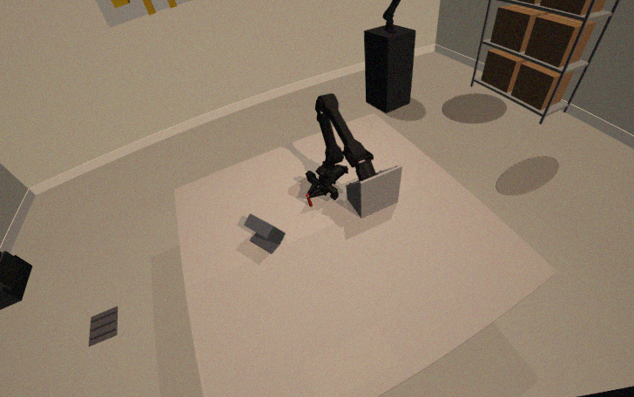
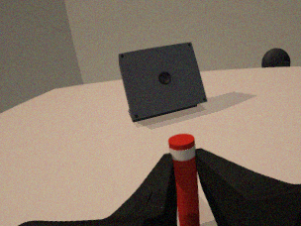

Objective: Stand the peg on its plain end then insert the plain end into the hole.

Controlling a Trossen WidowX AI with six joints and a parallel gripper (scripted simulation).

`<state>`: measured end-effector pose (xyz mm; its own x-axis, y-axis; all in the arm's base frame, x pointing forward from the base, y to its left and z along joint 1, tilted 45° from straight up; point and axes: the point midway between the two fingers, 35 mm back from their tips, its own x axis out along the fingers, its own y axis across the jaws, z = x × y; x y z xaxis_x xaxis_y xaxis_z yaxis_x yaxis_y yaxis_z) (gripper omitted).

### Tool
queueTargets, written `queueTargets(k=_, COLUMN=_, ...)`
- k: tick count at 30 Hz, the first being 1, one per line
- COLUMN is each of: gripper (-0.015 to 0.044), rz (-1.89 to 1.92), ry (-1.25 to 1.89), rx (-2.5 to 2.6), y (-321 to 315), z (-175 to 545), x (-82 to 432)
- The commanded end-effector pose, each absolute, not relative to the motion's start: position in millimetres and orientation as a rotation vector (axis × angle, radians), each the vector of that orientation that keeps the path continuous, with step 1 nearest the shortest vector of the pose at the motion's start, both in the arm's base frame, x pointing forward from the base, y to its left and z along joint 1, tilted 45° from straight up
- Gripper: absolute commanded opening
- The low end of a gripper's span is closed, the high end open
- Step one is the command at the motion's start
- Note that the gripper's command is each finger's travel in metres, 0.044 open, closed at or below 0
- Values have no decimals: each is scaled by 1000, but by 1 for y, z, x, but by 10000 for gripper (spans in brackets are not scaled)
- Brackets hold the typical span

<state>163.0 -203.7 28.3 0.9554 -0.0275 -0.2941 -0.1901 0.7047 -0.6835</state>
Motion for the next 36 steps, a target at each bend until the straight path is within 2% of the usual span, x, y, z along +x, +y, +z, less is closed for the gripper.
queueTargets(k=1, gripper=49, rz=92, ry=295, rx=-786, y=-205, z=27, x=162)
queueTargets(k=25, gripper=49, rz=103, ry=264, rx=-787, y=-205, z=28, x=158)
queueTargets(k=28, gripper=128, rz=103, ry=260, rx=-786, y=-205, z=28, x=159)
queueTargets(k=36, gripper=130, rz=103, ry=260, rx=-786, y=-205, z=28, x=159)
